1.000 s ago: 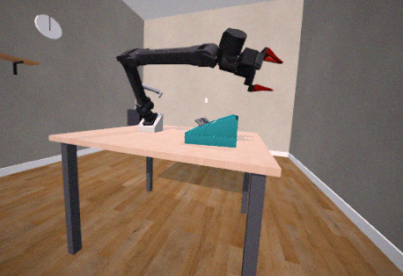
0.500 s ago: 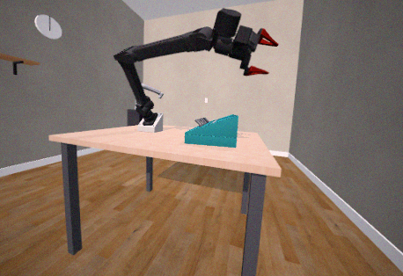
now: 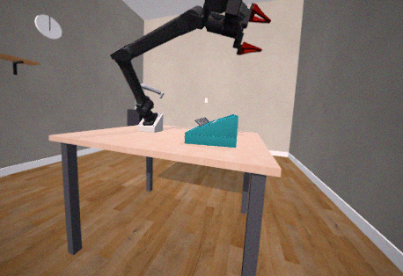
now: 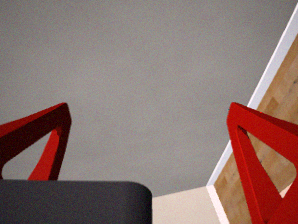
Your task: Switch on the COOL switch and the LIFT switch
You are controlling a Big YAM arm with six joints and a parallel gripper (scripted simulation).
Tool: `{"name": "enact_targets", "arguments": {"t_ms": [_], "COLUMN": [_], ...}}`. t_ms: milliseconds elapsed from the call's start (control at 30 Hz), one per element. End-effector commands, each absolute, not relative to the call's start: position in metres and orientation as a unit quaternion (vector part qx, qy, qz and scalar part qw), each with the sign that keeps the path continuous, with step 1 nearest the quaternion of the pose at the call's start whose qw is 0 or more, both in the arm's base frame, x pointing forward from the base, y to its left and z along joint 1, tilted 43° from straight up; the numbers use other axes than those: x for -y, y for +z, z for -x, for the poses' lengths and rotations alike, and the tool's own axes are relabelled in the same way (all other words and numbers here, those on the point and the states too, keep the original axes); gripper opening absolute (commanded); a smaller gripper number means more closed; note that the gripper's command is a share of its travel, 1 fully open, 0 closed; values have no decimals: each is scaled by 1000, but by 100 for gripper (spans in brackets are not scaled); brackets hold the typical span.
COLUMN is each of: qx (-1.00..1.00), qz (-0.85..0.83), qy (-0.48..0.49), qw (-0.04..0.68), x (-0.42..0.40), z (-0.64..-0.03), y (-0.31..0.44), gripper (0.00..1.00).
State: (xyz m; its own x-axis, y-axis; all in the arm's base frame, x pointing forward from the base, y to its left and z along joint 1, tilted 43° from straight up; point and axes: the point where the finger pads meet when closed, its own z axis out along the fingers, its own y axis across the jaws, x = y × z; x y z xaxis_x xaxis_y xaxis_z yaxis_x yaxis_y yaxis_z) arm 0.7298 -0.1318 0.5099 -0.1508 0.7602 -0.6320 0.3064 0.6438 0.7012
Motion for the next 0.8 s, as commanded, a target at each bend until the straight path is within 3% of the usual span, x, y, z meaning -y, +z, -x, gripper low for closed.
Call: {"name": "enact_targets", "arguments": {"t_ms": [0, 333, 767], "qx": [-726, -719, -844], "qz": [-351, -354, -334], "qy": [225, 221, 126], "qw": [547, 555, 400], "x": [103, 114, 0], "z": [-728, -719, -723], "y": [537, 551, 353], "gripper": [100, 100, 100]}}
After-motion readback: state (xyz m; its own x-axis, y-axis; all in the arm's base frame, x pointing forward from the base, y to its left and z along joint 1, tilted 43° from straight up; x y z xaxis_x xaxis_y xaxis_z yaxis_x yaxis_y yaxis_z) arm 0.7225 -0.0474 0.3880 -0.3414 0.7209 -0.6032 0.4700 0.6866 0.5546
